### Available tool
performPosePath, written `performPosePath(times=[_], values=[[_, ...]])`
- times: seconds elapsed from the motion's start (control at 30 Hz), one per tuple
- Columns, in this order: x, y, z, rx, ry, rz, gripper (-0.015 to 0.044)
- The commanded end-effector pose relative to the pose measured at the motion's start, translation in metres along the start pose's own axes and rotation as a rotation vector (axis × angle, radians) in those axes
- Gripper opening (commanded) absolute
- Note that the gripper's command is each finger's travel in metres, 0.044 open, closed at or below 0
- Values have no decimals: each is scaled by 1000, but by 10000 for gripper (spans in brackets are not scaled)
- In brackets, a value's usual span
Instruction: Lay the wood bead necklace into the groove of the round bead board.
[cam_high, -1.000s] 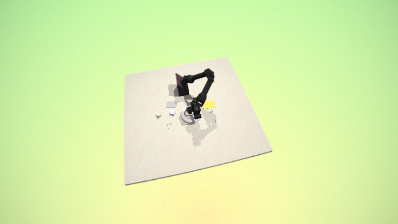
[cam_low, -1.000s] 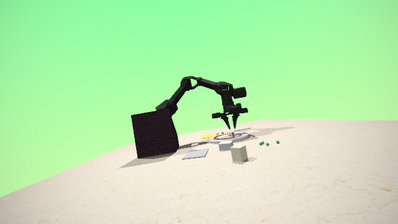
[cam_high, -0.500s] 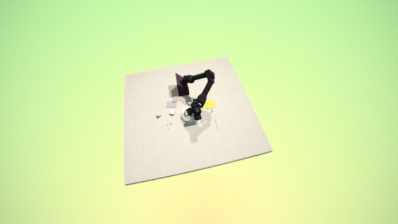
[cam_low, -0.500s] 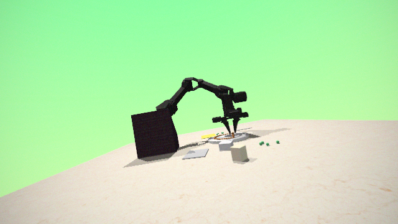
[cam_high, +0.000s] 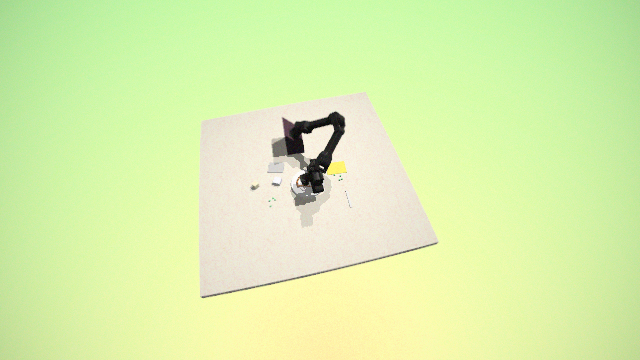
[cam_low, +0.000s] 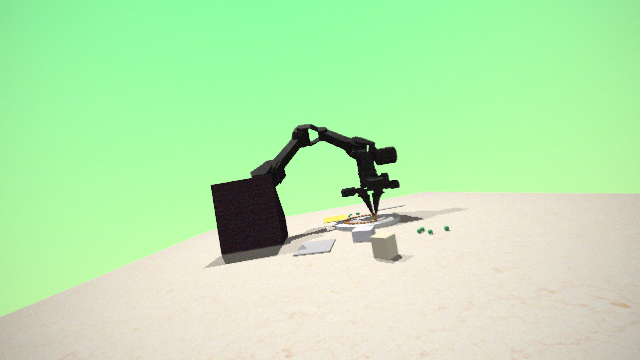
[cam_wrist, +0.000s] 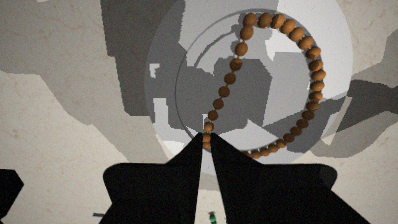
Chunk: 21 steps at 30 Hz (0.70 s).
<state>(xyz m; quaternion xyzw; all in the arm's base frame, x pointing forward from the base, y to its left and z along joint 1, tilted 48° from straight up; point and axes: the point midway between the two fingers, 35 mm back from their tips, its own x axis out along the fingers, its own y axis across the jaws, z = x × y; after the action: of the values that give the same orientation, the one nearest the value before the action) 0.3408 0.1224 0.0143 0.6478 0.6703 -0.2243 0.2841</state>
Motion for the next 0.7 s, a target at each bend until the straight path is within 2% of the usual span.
performPosePath(times=[0.0,0.67], values=[[0,0,0,-1,0,0,0],[-2,0,0,2,1,0,0]])
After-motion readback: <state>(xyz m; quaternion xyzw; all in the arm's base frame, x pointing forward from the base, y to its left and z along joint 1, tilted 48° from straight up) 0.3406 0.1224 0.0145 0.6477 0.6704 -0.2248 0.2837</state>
